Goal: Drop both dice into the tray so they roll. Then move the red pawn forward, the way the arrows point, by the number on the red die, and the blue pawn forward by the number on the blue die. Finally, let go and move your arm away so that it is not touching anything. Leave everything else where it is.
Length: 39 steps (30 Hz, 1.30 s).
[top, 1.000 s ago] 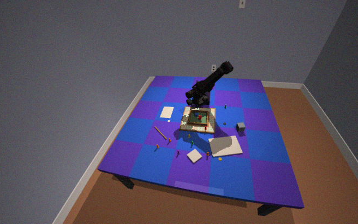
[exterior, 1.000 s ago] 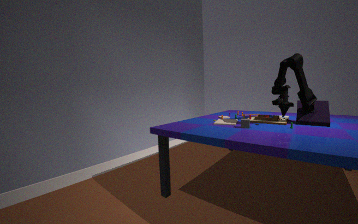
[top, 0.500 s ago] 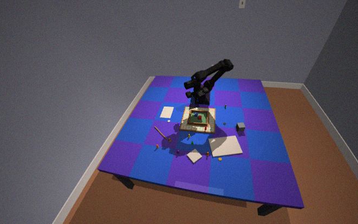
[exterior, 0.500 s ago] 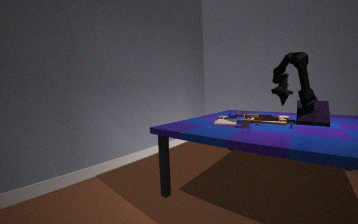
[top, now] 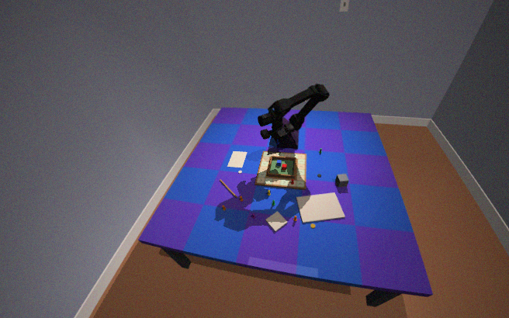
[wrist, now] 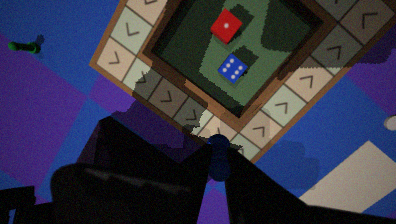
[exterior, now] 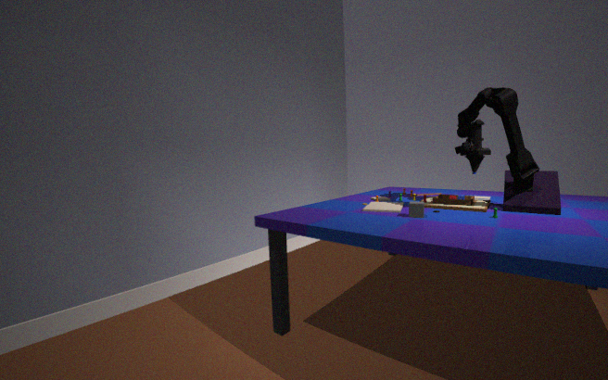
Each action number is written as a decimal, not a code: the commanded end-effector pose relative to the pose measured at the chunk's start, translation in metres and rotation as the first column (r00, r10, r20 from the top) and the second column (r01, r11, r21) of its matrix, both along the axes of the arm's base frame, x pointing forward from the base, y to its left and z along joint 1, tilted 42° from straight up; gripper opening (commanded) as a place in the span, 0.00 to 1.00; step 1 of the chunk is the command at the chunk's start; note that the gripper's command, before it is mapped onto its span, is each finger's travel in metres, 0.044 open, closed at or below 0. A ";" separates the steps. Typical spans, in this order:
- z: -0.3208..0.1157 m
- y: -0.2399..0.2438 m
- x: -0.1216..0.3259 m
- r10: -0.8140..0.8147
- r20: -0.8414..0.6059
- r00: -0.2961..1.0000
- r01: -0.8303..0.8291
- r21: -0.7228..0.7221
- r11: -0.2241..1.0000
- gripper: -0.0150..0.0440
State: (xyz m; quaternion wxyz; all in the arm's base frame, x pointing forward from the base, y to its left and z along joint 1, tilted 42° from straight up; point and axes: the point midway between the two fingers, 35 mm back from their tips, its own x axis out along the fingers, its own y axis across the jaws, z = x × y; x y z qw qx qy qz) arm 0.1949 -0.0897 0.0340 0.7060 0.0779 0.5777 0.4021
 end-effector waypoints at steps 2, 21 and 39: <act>-0.009 -0.006 0.021 -0.003 0.010 1.000 0.003 -0.004 1.000 0.25; -0.063 -0.014 0.106 -0.002 0.020 1.000 0.002 -0.004 1.000 0.25; -0.116 0.005 0.148 -0.004 0.018 1.000 0.004 0.002 1.000 0.25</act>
